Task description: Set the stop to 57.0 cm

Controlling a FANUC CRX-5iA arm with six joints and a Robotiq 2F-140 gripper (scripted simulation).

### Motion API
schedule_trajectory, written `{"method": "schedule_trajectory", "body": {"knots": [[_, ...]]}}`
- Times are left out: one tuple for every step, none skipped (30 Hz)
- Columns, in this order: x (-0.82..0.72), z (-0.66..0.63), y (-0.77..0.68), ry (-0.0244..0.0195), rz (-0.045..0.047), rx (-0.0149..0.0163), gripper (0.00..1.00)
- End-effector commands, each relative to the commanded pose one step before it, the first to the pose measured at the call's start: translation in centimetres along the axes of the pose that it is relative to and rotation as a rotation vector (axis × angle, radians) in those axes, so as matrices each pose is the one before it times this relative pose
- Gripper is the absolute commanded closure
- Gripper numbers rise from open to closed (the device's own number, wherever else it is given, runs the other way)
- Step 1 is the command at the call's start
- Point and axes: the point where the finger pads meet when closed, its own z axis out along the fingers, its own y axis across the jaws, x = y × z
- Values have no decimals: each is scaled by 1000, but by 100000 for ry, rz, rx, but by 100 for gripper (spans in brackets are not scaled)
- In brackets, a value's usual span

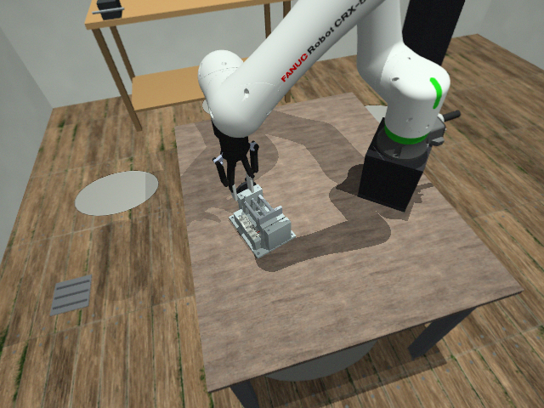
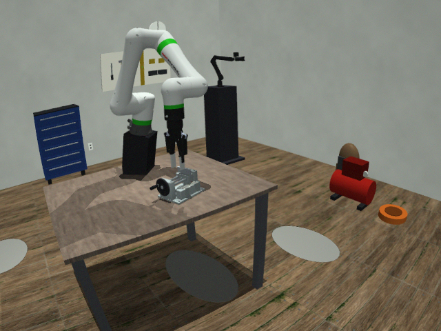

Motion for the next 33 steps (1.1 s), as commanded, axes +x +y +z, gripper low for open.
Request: {"method": "schedule_trajectory", "body": {"knots": [[11,-16,-17,23,3,33,67],[0,0,0,0,0,0,67],[0,0,0,0,0,0,67],[0,0,0,0,0,0,67],[0,0,0,0,0,0,67],[0,0,0,0,0,0,67],[0,0,0,0,0,0,67],[0,0,0,0,0,0,67],[0,0,0,0,0,0,67],[0,0,0,0,0,0,67],[0,0,0,0,0,0,67],[0,0,0,0,0,0,67],[0,0,0,0,0,0,67],[26,0,17,0,0,0,67],[159,0,109,0,0,0,67],[374,0,258,0,0,0,67],[622,0,429,0,0,0,67],[860,0,592,0,0,0,67],[1058,0,728,0,0,0,67],[1194,0,822,0,0,0,67],[1258,0,866,0,0,0,67],[0,0,0,0,0,0,67],[0,0,0,0,0,0,67],[1246,0,858,0,0,0,67],[1161,0,799,0,0,0,67],[1011,0,696,0,0,0,67],[810,0,558,0,0,0,67],[579,0,399,0,0,0,67],[346,0,238,0,0,0,67],[146,0,101,0,0,0,67],[23,0,16,0,0,0,67],[0,0,0,0,0,0,67],[0,0,0,0,0,0,67]]}}
